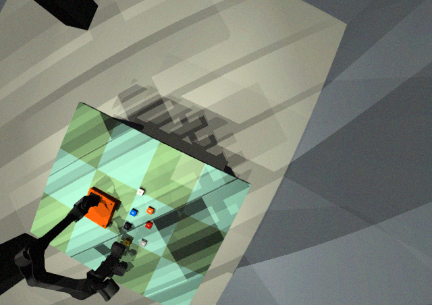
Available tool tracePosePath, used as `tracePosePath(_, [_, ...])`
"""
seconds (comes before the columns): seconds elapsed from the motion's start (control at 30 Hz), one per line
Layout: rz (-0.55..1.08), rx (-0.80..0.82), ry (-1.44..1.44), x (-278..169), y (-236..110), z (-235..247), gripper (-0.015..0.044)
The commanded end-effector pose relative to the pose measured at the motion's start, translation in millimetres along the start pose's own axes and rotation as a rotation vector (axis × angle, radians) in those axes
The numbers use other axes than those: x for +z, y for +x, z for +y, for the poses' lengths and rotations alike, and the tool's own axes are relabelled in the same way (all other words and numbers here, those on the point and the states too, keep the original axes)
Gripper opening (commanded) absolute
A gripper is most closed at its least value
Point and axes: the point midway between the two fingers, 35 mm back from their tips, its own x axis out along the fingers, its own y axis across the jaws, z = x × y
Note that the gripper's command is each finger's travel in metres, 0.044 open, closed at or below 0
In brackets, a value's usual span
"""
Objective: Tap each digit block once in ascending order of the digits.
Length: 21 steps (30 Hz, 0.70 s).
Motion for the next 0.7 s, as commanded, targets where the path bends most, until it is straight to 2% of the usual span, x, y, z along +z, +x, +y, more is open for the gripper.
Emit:
tracePosePath(0.0, [0.000, -0.004, -0.005, -2, 17, 0, 0.0020])
tracePosePath(0.67, [0.001, -0.004, -0.005, -2, 45, 0, 0.0020])
